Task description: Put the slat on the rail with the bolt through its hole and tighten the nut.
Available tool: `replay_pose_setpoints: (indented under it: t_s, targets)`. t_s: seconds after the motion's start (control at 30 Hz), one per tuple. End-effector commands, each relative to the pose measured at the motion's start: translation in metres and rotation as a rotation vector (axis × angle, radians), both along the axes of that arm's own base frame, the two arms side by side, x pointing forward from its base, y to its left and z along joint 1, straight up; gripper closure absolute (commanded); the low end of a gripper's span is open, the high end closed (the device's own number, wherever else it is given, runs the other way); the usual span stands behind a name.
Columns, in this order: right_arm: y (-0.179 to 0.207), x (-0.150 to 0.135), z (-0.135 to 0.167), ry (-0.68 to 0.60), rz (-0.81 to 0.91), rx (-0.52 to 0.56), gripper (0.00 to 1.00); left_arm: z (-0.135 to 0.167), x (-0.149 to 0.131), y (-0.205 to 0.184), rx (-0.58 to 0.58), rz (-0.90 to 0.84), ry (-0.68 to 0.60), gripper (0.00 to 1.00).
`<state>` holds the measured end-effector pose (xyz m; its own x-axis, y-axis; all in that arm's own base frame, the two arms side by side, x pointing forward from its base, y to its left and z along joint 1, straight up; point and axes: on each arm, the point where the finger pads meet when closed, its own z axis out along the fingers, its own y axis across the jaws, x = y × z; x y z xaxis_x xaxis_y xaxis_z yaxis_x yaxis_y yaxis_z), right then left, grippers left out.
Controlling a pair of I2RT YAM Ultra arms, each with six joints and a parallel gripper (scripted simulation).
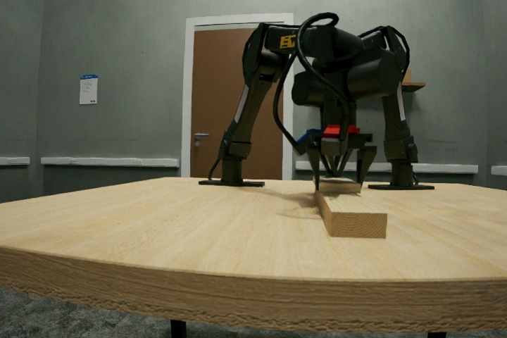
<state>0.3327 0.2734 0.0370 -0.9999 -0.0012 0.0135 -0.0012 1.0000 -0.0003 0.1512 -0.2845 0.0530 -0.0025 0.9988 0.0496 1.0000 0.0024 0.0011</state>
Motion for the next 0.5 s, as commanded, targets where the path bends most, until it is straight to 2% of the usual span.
replay_pose_setpoints:
  t_s: [0.0, 0.17, 0.2, 0.47]
  targets:
    - [0.0010, 0.0019, 0.0049, -0.012, 0.004, 0.007, 0.28, 0.0029, 0.0012, -0.0024, -0.013, 0.000, -0.007, 0.66]
    - [0.0010, 0.0019, 0.0049, -0.012, 0.004, 0.007, 0.28, 0.0029, 0.0012, -0.0024, -0.013, 0.000, -0.007, 0.66]
    - [0.0010, 0.0019, 0.0049, -0.012, 0.004, 0.007, 0.28, 0.0029, 0.0012, -0.0023, -0.012, 0.000, -0.006, 0.77]
    - [0.0010, 0.0019, 0.0049, -0.012, 0.004, 0.007, 0.28, 0.0030, 0.0009, -0.0017, -0.010, 0.000, -0.005, 0.89]
